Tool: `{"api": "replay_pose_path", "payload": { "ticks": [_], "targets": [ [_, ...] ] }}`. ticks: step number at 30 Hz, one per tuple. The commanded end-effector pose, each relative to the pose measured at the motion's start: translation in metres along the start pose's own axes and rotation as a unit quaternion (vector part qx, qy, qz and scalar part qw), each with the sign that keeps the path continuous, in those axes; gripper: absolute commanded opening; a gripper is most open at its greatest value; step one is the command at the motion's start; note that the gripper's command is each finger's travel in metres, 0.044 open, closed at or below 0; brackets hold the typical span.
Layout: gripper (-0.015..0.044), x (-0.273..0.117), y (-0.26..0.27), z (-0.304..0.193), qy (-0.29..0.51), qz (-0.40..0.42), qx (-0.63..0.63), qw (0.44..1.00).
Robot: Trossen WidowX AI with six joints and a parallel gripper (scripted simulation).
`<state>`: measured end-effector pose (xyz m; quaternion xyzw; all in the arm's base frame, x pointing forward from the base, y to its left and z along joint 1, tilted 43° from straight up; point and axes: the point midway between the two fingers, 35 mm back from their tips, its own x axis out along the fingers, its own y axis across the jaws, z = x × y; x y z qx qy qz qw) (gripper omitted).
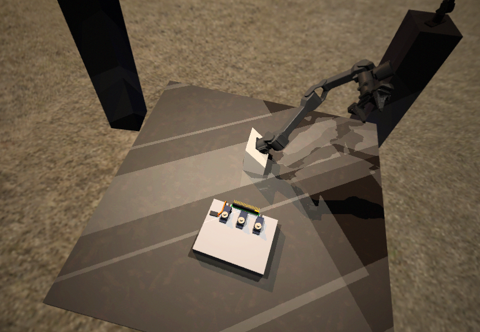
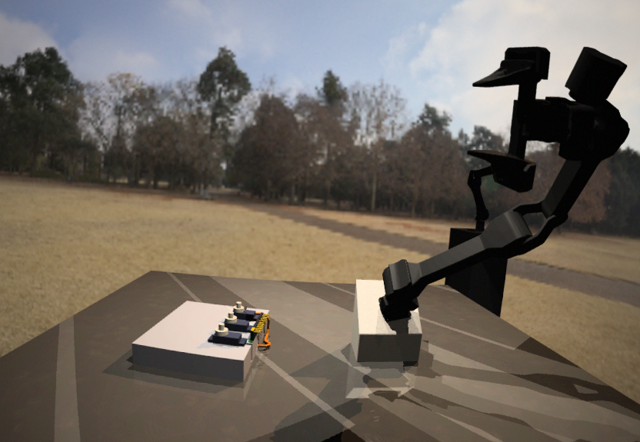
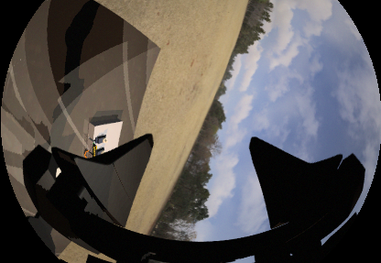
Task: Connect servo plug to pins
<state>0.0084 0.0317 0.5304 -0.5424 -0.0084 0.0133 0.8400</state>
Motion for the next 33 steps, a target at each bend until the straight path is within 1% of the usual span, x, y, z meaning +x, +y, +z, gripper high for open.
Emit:
{"api": "replay_pose_path", "payload": {
  "ticks": [1, 6, 11, 33],
  "targets": [
    [0.0374, 0.000, 0.000, 0.000, 0.000, 0.000, 0.000, 1.000],
    [0.0243, 0.008, -0.002, -0.002, 0.001, 0.001, 0.011, 1.000],
    [0.0115, 0.025, -0.006, -0.005, 0.001, -0.001, 0.034, 0.999],
    [0.0115, 0.122, -0.008, -0.028, -0.002, -0.005, 0.167, 0.986]
  ]
}}
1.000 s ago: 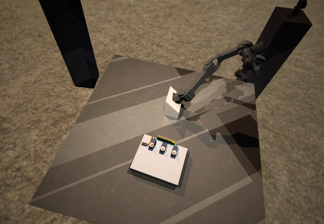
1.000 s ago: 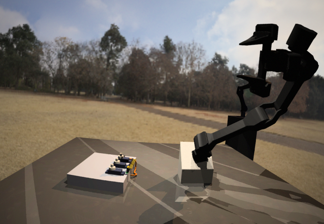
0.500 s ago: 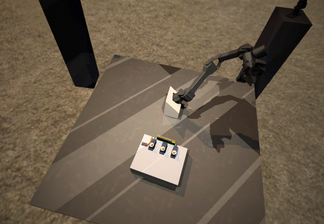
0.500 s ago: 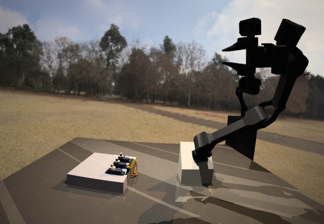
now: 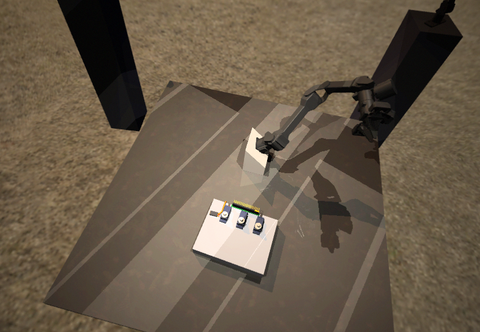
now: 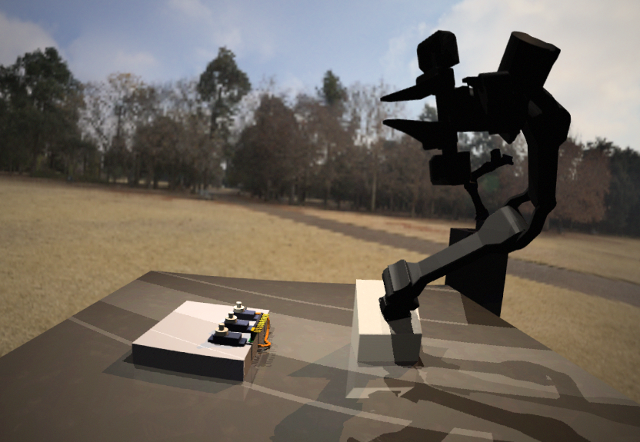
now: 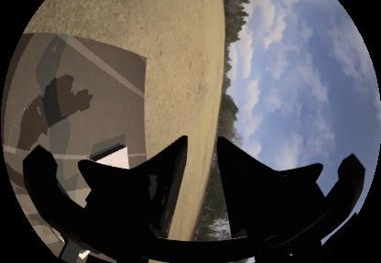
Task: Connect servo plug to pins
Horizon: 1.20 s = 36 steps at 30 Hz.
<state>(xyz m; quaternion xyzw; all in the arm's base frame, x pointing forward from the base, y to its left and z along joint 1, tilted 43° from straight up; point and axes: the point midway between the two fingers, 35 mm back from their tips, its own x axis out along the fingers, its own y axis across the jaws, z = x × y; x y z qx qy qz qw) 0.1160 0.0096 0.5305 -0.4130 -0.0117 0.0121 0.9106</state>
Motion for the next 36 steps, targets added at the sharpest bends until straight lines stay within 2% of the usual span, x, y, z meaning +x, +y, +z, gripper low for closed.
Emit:
{"api": "replay_pose_path", "payload": {
  "ticks": [1, 36],
  "targets": [
    [0.0115, 0.019, 0.001, -0.007, 0.002, -0.001, 0.027, 1.000],
    [0.0115, 0.146, 0.053, -0.072, -0.008, -0.017, 0.235, 0.972]
  ]
}}
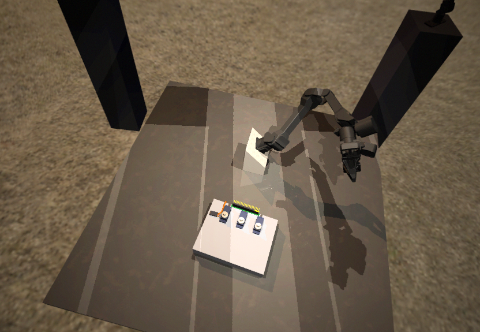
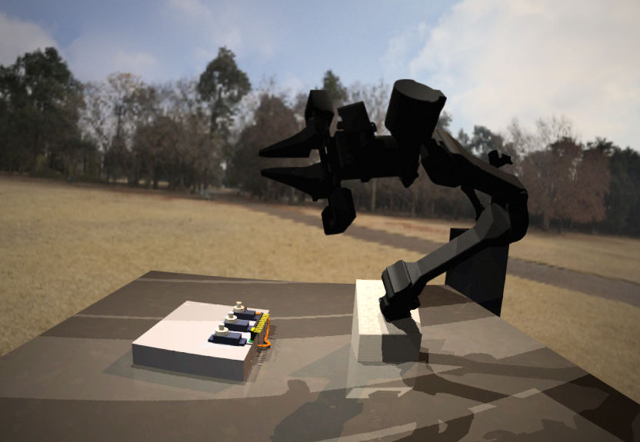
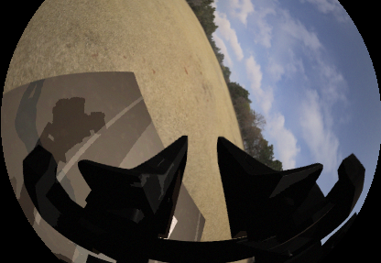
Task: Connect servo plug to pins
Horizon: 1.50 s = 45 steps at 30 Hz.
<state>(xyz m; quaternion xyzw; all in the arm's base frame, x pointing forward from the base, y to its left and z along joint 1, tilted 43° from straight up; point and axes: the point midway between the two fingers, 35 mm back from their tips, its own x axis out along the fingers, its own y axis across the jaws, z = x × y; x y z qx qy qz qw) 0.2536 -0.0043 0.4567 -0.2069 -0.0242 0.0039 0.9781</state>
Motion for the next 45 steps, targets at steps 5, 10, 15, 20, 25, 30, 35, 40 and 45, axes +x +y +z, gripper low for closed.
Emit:
{"api": "replay_pose_path", "payload": {
  "ticks": [5, 10, 15, 20, 25, 30, 35, 40, 45],
  "targets": [
    [0.0115, 0.021, 0.012, -0.027, 0.000, -0.003, 0.051, 0.999],
    [0.0115, 0.032, 0.020, -0.045, -0.001, -0.004, 0.082, 0.997],
    [0.0115, 0.041, 0.029, -0.063, -0.002, -0.006, 0.114, 0.993],
    [0.0115, 0.047, 0.037, -0.081, -0.004, -0.007, 0.145, 0.989],
    [0.0115, 0.052, 0.047, -0.101, -0.006, -0.009, 0.178, 0.984],
    [0.0115, 0.056, 0.055, -0.118, -0.004, -0.010, 0.207, 0.978],
    [0.0115, 0.068, 0.056, -0.131, 0.032, -0.003, 0.225, 0.974],
    [0.0115, 0.086, 0.056, -0.153, 0.087, 0.004, 0.255, 0.963],
    [0.0115, 0.102, 0.056, -0.177, 0.143, 0.008, 0.287, 0.947]
  ]
}}
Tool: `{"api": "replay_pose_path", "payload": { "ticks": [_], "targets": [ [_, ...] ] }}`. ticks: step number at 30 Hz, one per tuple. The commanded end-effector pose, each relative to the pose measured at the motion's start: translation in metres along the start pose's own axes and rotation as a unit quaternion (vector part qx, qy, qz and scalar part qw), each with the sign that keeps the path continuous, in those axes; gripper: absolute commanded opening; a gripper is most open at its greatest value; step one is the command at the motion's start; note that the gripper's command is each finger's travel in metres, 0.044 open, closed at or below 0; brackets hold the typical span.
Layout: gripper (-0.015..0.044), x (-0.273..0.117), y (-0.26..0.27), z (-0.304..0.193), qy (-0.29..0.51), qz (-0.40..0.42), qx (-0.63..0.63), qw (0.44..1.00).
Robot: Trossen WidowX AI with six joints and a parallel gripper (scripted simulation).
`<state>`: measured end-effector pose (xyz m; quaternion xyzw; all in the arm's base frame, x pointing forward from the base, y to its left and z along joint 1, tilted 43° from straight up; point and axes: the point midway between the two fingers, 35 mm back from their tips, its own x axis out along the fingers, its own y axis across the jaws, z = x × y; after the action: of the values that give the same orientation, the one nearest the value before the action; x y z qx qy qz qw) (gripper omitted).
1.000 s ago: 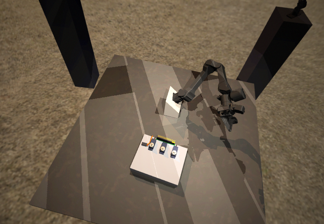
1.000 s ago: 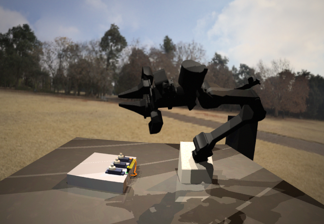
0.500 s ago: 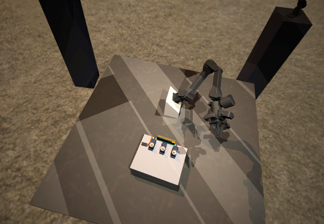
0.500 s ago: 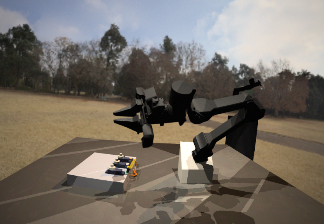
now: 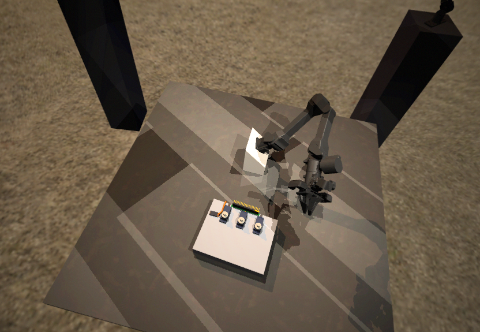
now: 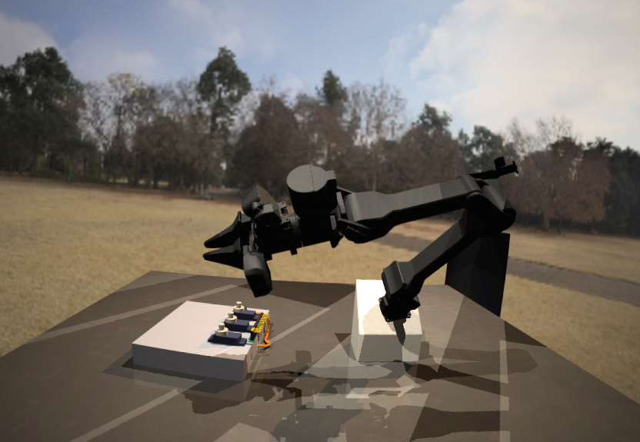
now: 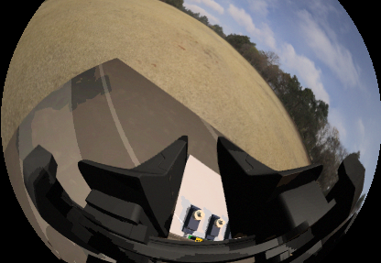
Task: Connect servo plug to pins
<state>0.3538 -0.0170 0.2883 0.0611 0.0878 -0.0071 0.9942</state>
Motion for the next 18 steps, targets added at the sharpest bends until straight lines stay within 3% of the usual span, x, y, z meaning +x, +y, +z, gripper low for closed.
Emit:
{"api": "replay_pose_path", "payload": {
  "ticks": [1, 18],
  "targets": [
    [0.0115, 0.016, -0.010, -0.011, 0.043, -0.006, 0.031, 0.999],
    [0.0115, 0.066, -0.058, -0.078, 0.220, -0.049, 0.181, 0.957]
  ]
}}
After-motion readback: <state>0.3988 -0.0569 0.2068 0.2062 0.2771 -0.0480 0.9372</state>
